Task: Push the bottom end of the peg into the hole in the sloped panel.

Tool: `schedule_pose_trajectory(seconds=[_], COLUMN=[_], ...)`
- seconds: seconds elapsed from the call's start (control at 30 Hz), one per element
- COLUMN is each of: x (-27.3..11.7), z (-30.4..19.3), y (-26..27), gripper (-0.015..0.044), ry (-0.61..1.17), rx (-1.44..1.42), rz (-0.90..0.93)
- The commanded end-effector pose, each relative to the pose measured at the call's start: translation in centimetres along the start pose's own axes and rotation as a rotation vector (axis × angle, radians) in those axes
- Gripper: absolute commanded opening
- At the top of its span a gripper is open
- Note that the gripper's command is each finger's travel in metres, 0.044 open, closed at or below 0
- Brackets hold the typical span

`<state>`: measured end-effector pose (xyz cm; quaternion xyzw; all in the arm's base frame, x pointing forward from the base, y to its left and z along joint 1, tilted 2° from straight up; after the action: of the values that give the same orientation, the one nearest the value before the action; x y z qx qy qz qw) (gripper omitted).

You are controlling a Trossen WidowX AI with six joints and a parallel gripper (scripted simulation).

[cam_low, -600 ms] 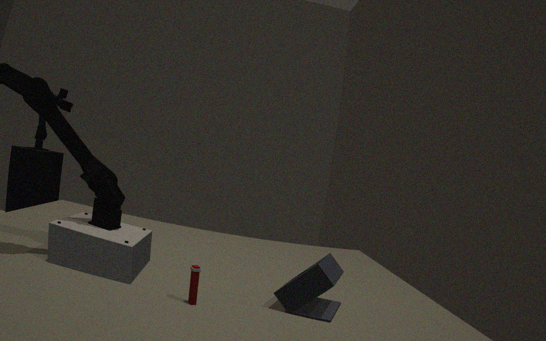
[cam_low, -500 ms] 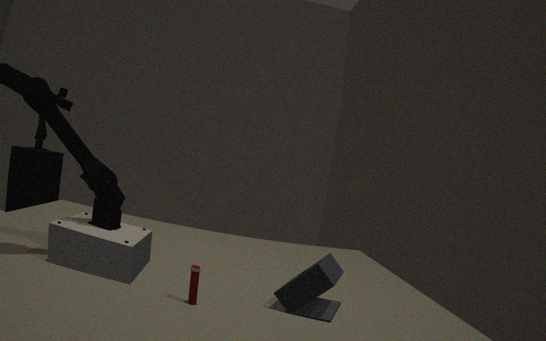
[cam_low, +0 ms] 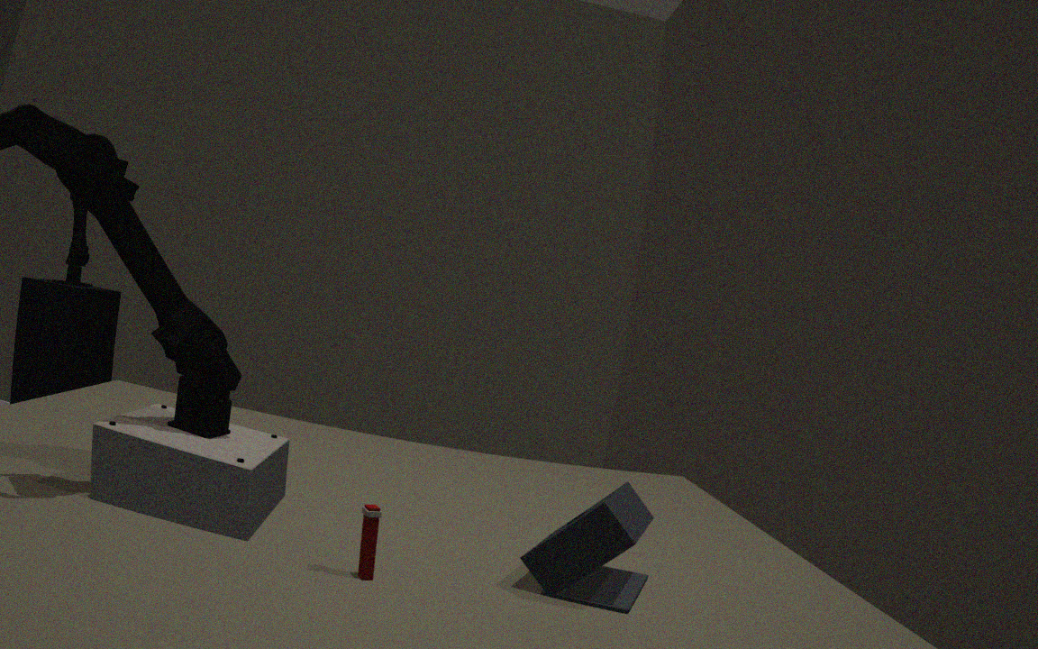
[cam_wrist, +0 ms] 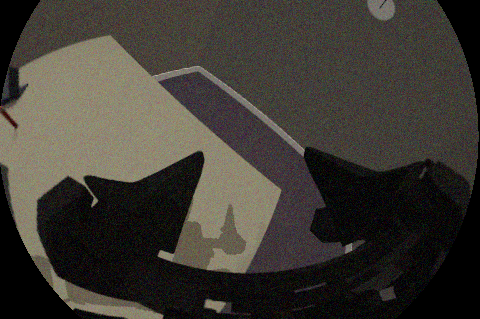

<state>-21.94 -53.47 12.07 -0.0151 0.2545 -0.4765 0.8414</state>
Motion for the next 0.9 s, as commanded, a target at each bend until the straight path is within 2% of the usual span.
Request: schedule_pose_trajectory(seconds=[0.0, 0.87], x=[1.1, 8.4], z=[1.2, 8.1], y=[1.5, 15.7], gripper=[0.044, 0.044], ry=[0.017, 0.221], rx=[0.077, 0.614], rz=[0.026, 0.22])
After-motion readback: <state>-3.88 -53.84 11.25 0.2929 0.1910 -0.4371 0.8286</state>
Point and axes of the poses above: the point midway between the two fingers, 35 mm back from their tips, its own x axis out along the fingers, its own y axis across the jaws, z = x × y, the point moved 1 cm from there along -x, back along the fingers, and after that the axes turned 15 degrees about x, right-handed, at the moved point
